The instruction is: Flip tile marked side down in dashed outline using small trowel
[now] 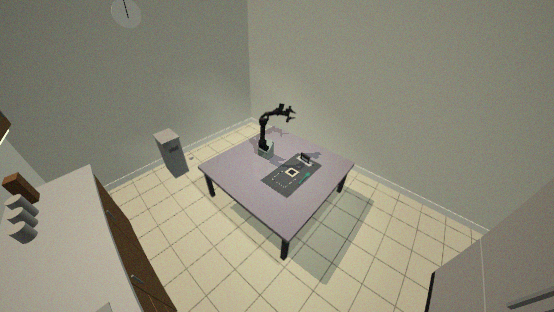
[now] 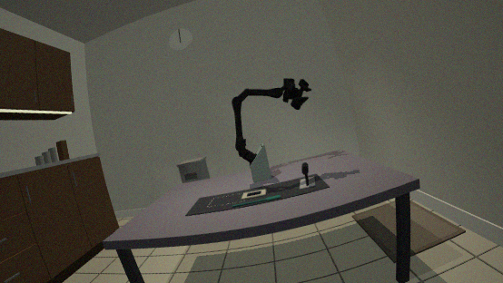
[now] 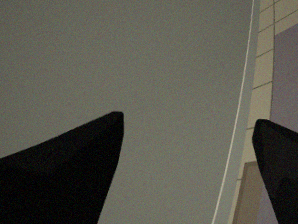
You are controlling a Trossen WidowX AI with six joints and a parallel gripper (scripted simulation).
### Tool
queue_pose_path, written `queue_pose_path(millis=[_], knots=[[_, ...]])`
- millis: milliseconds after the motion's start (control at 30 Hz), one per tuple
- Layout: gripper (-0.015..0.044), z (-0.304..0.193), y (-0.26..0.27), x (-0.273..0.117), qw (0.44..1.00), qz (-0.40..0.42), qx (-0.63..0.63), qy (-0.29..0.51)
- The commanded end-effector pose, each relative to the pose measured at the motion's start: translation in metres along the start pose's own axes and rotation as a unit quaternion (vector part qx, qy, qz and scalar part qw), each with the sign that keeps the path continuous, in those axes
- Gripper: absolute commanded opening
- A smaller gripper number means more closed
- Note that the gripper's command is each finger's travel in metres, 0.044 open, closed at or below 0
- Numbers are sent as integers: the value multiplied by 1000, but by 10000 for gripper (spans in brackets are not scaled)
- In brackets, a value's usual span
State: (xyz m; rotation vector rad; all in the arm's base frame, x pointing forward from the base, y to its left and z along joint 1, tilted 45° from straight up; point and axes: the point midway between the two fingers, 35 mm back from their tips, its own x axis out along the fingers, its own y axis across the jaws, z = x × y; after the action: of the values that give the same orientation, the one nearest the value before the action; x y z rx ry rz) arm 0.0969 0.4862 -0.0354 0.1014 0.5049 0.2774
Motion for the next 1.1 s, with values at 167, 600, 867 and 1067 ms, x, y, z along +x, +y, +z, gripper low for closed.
queue_pose_path(millis=[167,600,867,1067], knots=[[270,15,-49,74,993,-104,-27,50],[270,44,-143,160,957,-252,-61,131],[270,55,-215,198,916,-340,-63,205],[270,60,-270,213,875,-399,-53,268]])
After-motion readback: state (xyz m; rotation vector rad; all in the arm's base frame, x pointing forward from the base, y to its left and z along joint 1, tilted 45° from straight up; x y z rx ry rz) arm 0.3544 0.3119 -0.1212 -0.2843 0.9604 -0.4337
